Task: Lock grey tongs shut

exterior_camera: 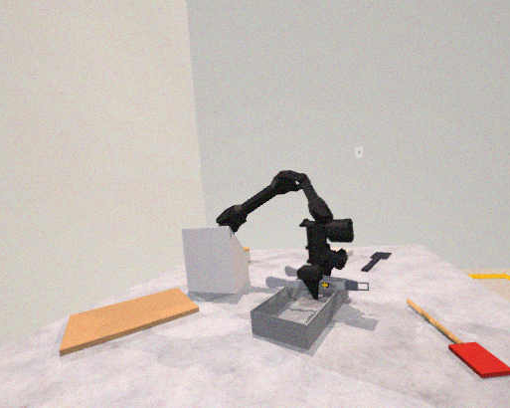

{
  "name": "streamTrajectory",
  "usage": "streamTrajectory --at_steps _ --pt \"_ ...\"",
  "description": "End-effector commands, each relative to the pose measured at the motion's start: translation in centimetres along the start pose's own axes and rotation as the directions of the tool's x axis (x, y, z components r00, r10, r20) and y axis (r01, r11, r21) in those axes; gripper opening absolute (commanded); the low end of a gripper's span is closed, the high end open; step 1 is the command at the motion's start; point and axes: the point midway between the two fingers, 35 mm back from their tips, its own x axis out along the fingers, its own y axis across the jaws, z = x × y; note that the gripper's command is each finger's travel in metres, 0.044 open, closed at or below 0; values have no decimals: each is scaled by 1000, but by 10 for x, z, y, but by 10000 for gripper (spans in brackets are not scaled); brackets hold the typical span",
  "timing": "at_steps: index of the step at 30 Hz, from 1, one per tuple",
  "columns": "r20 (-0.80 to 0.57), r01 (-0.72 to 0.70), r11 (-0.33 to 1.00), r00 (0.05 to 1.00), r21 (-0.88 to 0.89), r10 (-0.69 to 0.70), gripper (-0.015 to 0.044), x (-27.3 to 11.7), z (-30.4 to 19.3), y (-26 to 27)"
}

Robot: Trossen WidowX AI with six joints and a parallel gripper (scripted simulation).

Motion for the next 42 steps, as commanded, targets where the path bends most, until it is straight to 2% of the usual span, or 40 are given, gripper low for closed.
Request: streamTrajectory --at_steps 1,2,5,42 --pt "-4 -5 1000 1000 9 5 440 6 -3 -1" --pt "-4 -5 1000 1000 9 5 440 6 -3 -1" --pt "-2 0 1000 1000 0 0 361 3 -1 0" --pt "-2 0 1000 1000 0 0 115 3 -1 0"
